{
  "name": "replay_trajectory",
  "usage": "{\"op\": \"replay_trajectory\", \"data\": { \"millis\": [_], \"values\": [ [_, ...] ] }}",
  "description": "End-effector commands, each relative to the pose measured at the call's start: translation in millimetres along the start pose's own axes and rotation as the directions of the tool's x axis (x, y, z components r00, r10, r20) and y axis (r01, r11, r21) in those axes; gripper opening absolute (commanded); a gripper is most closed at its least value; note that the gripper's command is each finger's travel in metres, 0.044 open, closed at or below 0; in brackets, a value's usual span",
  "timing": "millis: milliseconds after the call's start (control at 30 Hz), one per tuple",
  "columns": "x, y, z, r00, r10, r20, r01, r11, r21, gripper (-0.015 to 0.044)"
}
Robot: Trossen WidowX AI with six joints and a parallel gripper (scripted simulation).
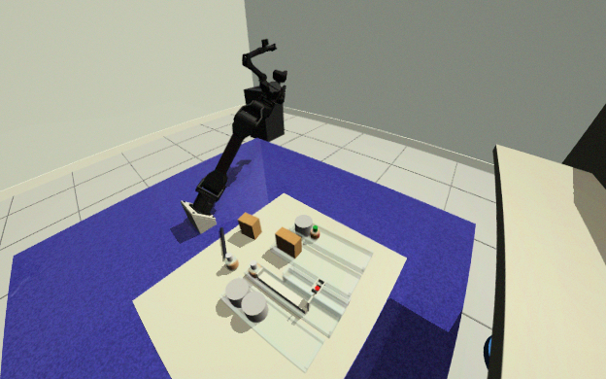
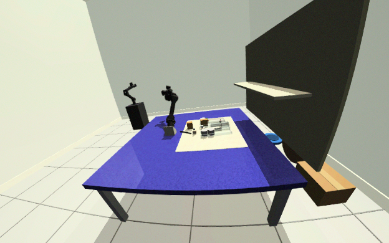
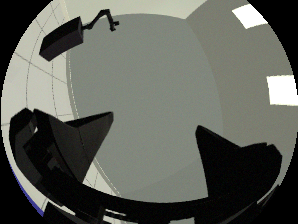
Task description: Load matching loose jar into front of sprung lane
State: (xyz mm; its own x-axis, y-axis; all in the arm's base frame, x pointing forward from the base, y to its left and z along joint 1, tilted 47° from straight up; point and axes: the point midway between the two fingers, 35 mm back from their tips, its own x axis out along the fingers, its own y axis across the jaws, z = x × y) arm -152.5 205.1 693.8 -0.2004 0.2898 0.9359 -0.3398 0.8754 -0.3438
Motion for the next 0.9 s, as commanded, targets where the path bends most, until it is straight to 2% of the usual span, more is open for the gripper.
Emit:
{"op": "replay_trajectory", "data": {
  "millis": [0,433,867],
  "values": [
    [-2.8,17.4,-18.8,0.998,0.057,-0.011,-0.057,0.998,-0.024,0.044],
    [-30.7,88.2,-119.5,0.94,0.302,-0.156,-0.321,0.939,-0.12,0.044],
    [-103.1,129.0,-262.1,0.752,0.489,-0.441,-0.585,0.804,-0.107,0.044]
  ]
}}
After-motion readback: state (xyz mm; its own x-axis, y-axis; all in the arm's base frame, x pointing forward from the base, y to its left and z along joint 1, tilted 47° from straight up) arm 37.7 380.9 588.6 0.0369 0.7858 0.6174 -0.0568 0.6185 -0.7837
